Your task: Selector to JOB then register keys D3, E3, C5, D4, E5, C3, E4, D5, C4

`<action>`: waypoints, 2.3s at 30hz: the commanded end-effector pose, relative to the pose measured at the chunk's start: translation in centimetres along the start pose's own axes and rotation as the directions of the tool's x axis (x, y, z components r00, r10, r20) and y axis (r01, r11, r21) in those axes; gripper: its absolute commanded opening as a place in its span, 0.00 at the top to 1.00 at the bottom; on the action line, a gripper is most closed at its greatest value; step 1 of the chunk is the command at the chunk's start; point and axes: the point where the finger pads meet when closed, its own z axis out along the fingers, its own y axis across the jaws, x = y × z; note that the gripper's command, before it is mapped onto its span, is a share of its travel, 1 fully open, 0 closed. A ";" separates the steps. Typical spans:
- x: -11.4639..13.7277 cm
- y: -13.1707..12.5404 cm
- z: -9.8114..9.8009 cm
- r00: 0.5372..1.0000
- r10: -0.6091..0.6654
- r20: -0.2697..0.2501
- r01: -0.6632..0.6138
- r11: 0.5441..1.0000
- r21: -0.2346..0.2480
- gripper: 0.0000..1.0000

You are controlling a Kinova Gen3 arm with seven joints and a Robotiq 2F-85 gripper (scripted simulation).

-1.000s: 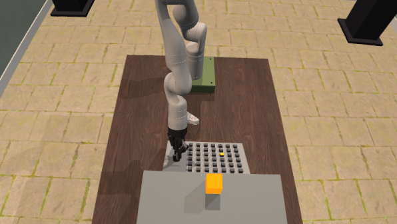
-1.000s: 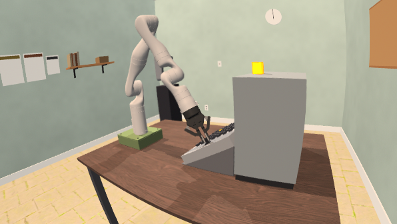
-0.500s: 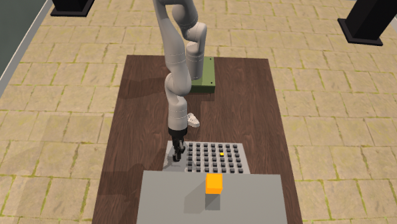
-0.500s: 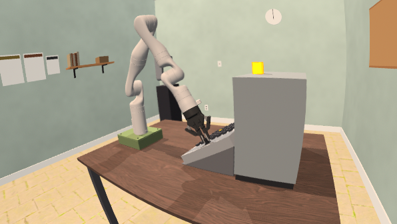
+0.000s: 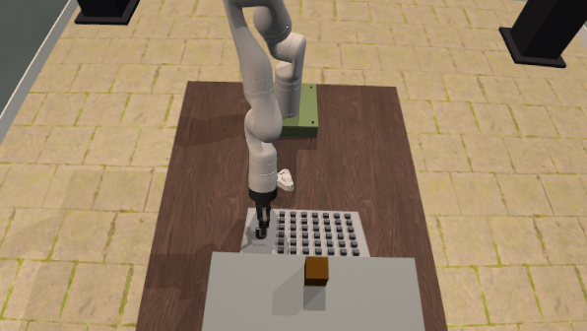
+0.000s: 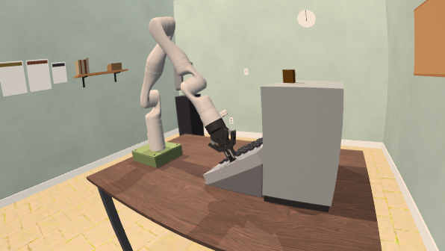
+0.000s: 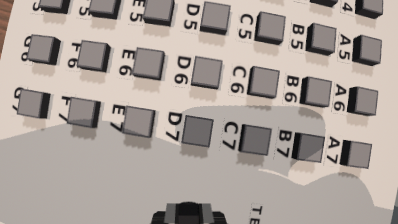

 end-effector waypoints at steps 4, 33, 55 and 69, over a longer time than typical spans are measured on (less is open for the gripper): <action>-0.6 -0.3 0.1 0.998 0.070 0.010 -0.070 0.998 0.000 0.90; -0.6 -0.3 0.1 0.979 0.203 0.010 -0.203 0.979 -0.001 0.90; -0.6 -0.3 0.1 0.979 0.204 0.010 -0.204 0.979 -0.001 0.90; -0.6 -0.3 0.1 0.979 0.204 0.010 -0.204 0.979 -0.001 0.90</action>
